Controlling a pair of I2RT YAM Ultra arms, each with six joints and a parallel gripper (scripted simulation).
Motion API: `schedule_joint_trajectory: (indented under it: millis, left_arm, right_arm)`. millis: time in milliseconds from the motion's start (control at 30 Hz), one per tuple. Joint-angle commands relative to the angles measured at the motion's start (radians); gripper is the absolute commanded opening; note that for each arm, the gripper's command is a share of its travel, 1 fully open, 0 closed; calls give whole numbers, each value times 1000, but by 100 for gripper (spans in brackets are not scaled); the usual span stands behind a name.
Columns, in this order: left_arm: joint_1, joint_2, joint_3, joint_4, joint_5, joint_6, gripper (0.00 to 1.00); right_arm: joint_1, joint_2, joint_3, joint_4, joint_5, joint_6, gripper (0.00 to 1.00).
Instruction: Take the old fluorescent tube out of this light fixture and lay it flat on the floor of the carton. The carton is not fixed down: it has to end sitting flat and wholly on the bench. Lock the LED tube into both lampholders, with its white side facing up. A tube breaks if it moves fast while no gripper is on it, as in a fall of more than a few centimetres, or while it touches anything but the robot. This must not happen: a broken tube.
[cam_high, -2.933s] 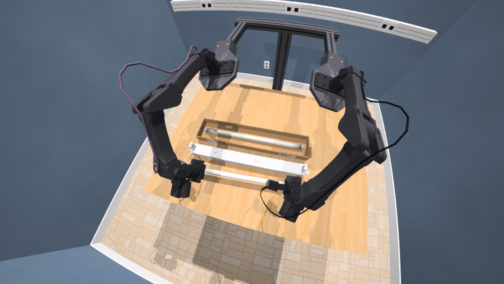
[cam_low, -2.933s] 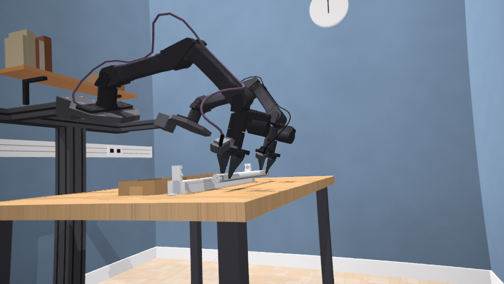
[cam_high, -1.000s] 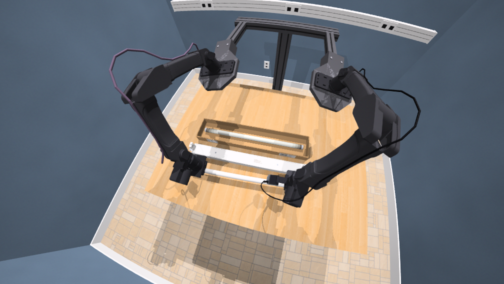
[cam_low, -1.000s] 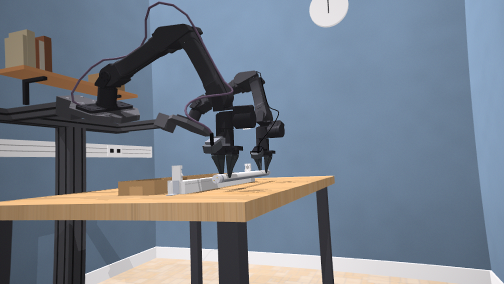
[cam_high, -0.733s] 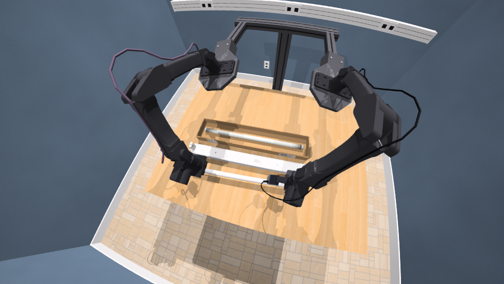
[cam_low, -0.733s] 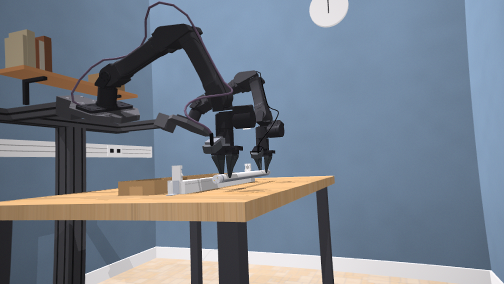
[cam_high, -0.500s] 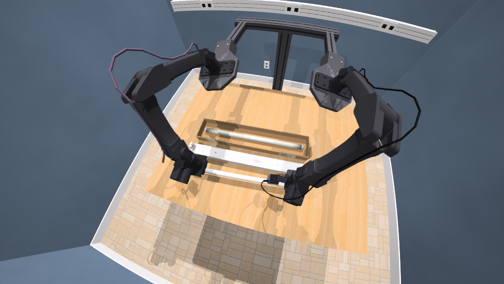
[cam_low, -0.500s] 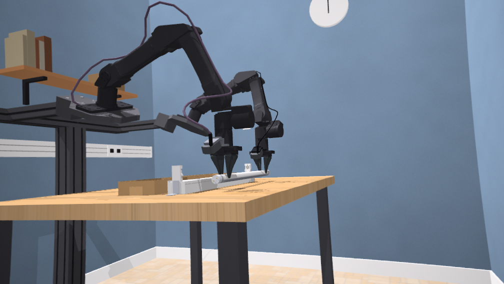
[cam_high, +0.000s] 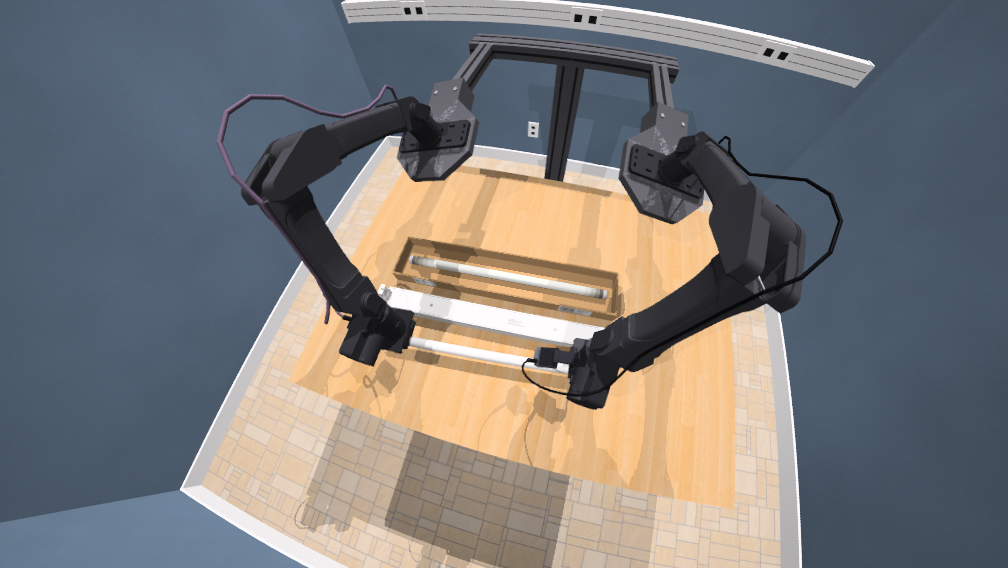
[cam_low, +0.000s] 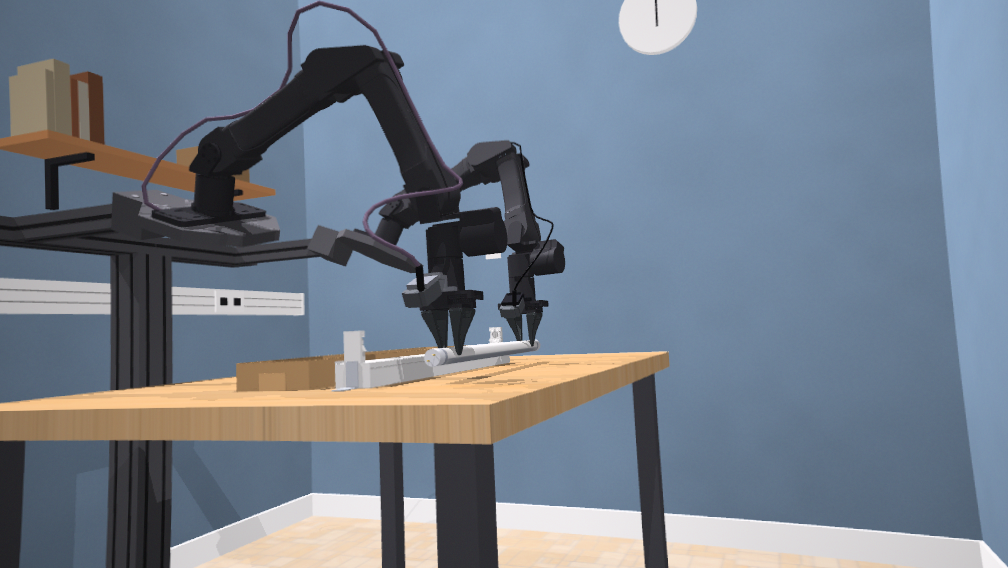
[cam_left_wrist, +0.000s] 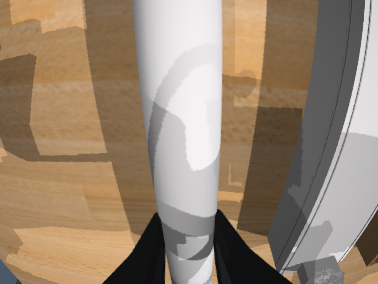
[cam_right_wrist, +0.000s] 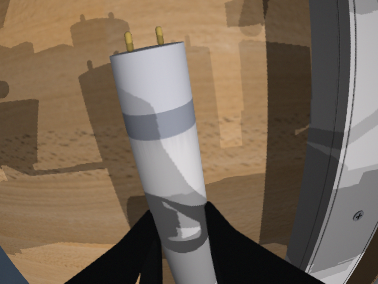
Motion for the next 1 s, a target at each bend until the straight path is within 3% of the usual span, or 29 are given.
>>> schedule_joint_trajectory:
  millis: [0,967]
  left_arm:
    - [-21,-28,-19,27,-11,18,11]
    - [-29,-62,-164,261,-42,48,11]
  right_arm:
    - [2,-46,-22,32,9,-10,11]
    - [-7,-85,-174,269,-12,-45,11]
